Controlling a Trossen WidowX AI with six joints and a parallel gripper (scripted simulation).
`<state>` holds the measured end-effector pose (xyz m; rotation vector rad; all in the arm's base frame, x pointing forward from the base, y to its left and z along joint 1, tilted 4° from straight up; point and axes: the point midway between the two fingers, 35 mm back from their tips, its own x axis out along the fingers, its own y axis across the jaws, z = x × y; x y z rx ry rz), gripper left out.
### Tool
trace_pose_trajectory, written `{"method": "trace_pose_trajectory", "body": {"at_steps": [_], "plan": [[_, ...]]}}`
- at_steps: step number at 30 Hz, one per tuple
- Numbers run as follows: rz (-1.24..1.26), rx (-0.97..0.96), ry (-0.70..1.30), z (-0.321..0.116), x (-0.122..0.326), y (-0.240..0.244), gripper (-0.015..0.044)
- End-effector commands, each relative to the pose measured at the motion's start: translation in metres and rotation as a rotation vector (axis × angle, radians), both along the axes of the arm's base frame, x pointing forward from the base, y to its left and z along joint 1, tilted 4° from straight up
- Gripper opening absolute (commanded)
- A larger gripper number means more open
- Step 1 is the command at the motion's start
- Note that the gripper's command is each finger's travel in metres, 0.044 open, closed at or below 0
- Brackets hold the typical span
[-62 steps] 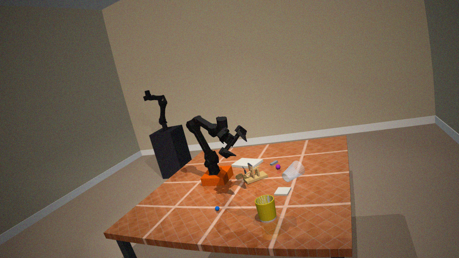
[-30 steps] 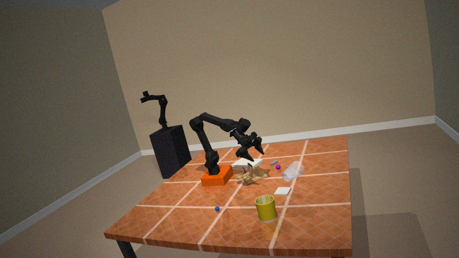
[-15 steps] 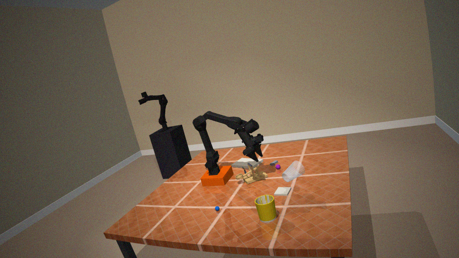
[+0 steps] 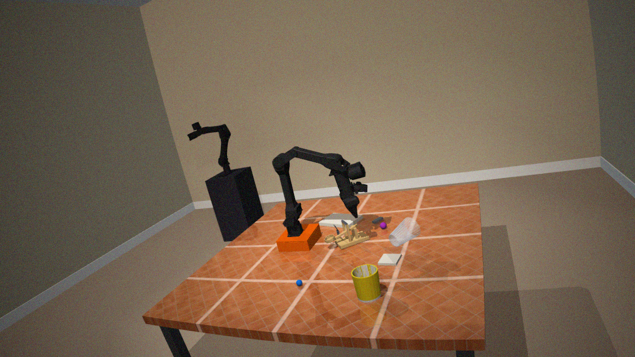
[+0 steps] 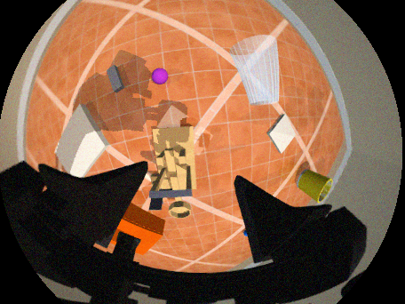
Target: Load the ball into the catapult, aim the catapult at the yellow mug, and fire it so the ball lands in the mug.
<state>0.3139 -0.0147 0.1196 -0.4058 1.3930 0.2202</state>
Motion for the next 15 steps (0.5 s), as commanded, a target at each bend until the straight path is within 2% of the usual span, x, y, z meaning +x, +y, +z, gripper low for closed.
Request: {"method": "trace_pose_trajectory", "body": {"at_steps": [1,10,15], "plan": [[0.106,-0.001,0.076,-0.003,-0.007,0.012,0.044],[0.202,-0.004,0.15,-0.008,-0.014,0.022,0.044],[0.202,-0.005,0.15,-0.052,-0.013,0.021,0.044]]}}
